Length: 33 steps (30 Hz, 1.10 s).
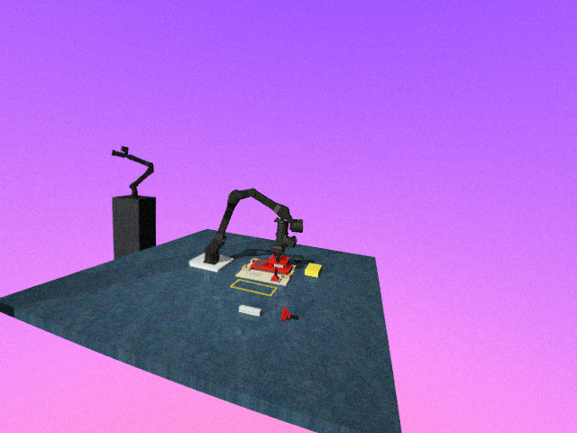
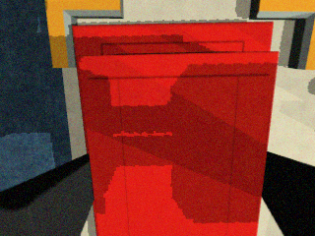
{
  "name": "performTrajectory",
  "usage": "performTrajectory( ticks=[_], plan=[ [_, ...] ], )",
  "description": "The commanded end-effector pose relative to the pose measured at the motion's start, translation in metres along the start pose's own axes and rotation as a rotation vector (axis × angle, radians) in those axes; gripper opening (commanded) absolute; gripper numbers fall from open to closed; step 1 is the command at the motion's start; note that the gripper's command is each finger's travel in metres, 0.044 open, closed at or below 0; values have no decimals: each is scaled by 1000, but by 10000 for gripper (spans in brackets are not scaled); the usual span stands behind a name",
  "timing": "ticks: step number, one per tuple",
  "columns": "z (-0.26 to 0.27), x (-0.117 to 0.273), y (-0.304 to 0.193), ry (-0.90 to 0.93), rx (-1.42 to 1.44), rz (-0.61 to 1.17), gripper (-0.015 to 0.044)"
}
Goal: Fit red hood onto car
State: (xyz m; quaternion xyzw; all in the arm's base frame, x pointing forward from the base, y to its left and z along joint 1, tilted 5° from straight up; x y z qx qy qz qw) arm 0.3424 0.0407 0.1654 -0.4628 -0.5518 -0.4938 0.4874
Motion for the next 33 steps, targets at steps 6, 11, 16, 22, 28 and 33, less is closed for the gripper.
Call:
performTrajectory(
  ticks=[6,11,16,22,28,33],
  plan=[
    [-1,-1,1,-4,-2,-7,0],
    [-1,-1,1,-4,-2,-7,0],
    [-1,-1,1,-4,-2,-7,0],
    [-1,-1,1,-4,-2,-7,0],
    [-1,-2,1,-4,-2,-7,0],
    [-1,-4,1,-4,-2,-7,0]
  ],
)
Point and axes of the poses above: the point midway between the two fingers, 35 mm back from their tips, its own x axis back along the fingers, its own z axis across the jaws, y = z × x, the point moved 6 cm from there along x, back along the fingers, and after that the axes turned 12 degrees about x, right-handed, at the moved point
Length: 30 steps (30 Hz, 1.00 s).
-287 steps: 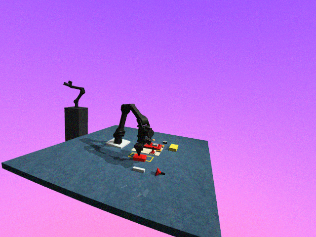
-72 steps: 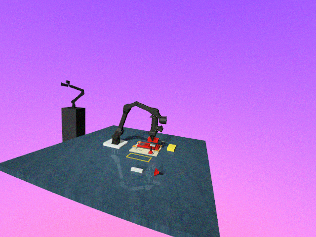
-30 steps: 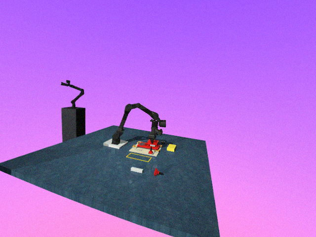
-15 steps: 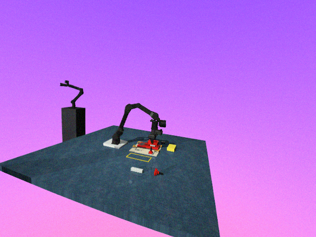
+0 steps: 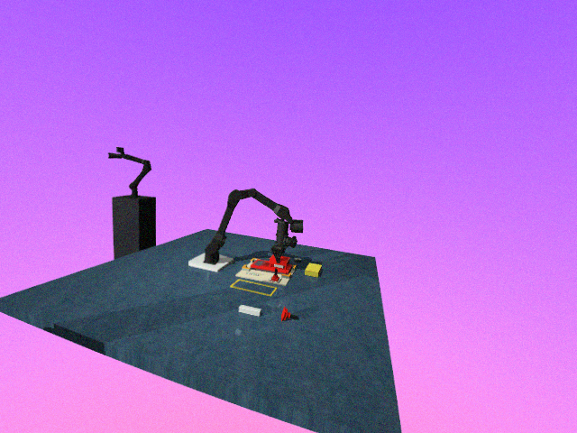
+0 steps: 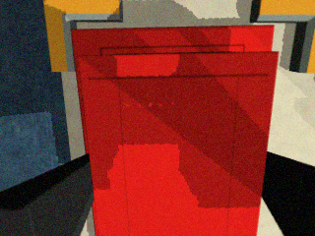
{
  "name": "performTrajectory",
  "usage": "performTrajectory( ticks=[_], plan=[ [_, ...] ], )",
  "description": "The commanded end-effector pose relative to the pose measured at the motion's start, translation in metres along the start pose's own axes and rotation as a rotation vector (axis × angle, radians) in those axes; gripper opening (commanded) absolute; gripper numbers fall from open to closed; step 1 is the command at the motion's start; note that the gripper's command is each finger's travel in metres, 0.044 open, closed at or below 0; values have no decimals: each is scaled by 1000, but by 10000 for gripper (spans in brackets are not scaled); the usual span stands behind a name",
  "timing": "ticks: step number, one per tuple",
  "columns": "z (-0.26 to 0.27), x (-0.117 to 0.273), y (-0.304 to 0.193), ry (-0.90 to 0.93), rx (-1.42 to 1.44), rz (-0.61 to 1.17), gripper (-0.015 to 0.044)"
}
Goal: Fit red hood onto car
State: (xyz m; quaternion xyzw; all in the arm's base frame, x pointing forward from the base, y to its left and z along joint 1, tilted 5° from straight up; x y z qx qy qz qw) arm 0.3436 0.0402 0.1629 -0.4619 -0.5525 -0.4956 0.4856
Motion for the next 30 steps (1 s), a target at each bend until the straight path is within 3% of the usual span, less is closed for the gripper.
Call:
performTrajectory(
  ticks=[1,30],
  plan=[
    [0,-1,0,-4,0,-2,0],
    [-1,-13,1,-4,0,-2,0]
  ],
)
Point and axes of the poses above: the point midway between the two fingers, 35 mm back from their tips, its own x axis back along the fingers, its own z axis across the jaws, y = z × x, the point moved 6 cm from there along x, back along the fingers, and after that the axes turned 12 degrees about x, right-handed, at the moved point
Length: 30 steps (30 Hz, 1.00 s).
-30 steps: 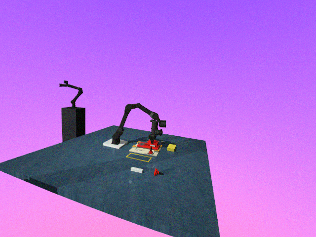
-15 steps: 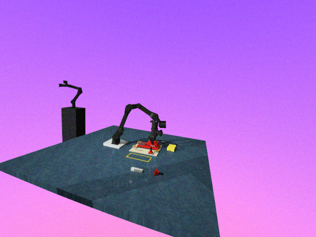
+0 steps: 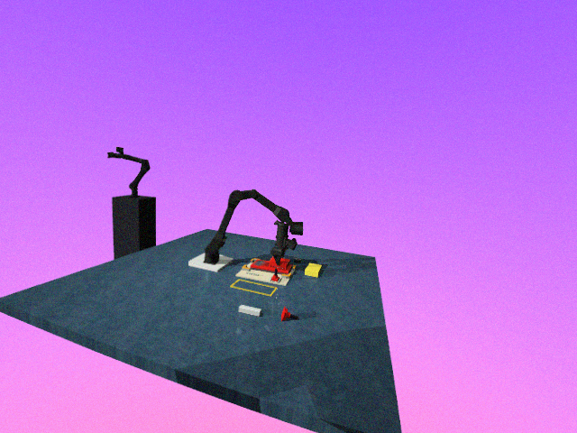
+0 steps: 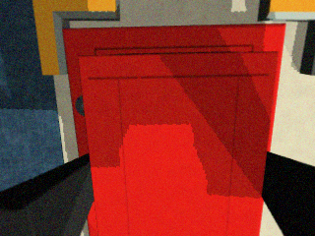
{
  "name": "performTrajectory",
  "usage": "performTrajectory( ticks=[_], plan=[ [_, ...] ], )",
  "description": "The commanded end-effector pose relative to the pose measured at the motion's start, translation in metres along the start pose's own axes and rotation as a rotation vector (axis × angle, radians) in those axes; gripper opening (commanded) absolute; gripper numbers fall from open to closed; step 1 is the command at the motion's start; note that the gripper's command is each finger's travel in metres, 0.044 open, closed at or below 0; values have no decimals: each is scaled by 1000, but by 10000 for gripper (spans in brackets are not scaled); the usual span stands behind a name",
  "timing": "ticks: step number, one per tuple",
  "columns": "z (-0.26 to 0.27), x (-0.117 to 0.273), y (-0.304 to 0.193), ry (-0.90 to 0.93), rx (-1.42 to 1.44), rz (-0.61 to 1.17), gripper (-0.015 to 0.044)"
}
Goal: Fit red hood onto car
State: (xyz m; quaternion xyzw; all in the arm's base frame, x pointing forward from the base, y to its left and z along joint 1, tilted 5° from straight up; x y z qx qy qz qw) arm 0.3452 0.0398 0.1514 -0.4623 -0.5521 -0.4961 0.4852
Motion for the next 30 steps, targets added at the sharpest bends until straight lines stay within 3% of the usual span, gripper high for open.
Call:
performTrajectory(
  ticks=[1,19,30],
  plan=[
    [0,-1,0,-3,2,-2,0],
    [0,-5,0,0,-1,0,0],
    [0,-5,0,0,-1,0,289]
  ],
)
Point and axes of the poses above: the point midway between the two fingers, 35 mm back from their tips, its own x axis back along the fingers, its own z axis across the jaws, y = z × x, the point moved 6 cm from there along x, back along the fingers, and after that the axes turned 12 degrees about x, right-handed, at the moved point
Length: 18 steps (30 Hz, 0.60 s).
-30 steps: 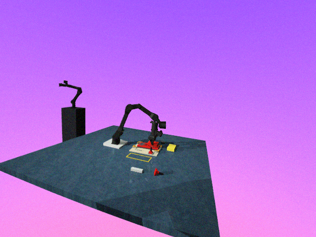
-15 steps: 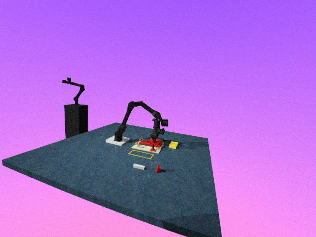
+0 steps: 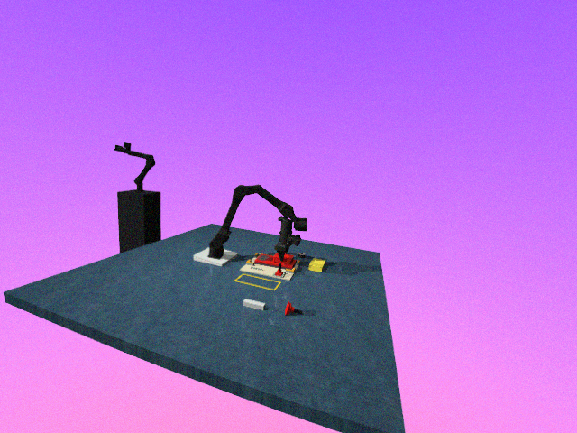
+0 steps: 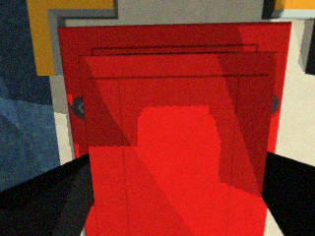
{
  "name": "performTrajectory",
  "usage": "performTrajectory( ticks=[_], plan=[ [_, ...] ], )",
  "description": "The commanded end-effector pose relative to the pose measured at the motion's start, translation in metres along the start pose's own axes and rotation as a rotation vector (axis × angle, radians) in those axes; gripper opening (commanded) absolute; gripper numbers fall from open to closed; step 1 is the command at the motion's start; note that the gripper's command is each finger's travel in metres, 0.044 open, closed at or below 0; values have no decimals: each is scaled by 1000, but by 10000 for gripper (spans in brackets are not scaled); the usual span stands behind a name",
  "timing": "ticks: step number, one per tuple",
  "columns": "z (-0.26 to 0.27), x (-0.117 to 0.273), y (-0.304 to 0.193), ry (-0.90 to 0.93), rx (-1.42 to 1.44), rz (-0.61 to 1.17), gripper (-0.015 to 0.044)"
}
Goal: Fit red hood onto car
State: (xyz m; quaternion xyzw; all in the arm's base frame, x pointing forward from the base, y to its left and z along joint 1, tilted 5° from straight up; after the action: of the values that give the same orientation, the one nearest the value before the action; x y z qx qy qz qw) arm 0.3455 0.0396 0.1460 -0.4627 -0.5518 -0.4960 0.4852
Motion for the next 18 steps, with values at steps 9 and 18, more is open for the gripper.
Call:
performTrajectory(
  ticks=[9,18],
  plan=[
    [0,2,0,0,0,0,440],
    [2,59,2,-9,0,0,440]
  ],
)
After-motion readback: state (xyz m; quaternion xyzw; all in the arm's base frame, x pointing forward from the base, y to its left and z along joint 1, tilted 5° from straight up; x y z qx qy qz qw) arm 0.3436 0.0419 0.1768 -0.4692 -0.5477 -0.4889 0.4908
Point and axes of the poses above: the point midway between the two fingers, 35 mm back from their tips, its own x axis back along the fingers, its own z axis across the jaws, y = z × x, the point moved 6 cm from there along x, back along the fingers, and after that the axes turned 12 degrees about x, right-handed, at the moved point
